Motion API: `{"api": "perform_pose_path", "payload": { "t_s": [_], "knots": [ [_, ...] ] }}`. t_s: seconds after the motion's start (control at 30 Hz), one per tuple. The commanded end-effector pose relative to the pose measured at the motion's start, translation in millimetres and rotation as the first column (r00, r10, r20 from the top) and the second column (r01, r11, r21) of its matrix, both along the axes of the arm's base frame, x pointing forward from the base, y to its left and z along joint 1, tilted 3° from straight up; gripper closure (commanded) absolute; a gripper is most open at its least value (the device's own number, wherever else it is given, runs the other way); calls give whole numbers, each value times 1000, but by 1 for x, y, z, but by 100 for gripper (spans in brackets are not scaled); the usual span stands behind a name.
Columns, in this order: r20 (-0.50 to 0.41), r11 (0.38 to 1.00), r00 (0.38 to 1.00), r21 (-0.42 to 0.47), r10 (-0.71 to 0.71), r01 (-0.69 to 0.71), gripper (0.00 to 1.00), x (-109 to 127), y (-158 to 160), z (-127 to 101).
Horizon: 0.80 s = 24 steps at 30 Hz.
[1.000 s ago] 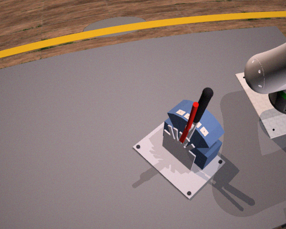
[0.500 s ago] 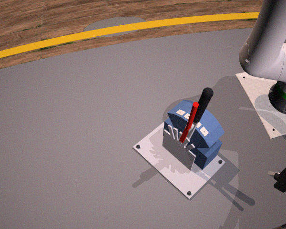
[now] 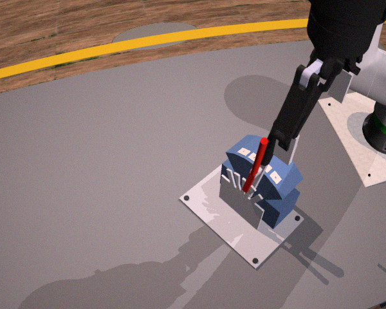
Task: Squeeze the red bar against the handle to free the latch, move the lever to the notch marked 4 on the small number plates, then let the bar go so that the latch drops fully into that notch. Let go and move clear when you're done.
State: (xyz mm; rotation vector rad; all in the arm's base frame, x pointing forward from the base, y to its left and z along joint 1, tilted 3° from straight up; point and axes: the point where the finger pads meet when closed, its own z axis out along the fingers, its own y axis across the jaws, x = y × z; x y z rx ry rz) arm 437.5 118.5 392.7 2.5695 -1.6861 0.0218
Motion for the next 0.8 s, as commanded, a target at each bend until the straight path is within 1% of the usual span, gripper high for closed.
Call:
{"api": "perform_pose_path", "payload": {
  "t_s": [0.0, 0.07, 0.2, 0.23, 0.77],
  "knots": [
    [74, 998, 997, 56, -38, 34, 0, 22, -38, 32],
    [85, 997, 995, 61, -45, 39, 0, 23, -44, 36],
    [87, 997, 995, 62, -46, 40, 0, 24, -44, 37],
    [87, 997, 995, 62, -46, 40, 100, 24, -44, 37],
    [87, 997, 995, 62, -46, 40, 100, 24, -44, 37]
  ]
}}
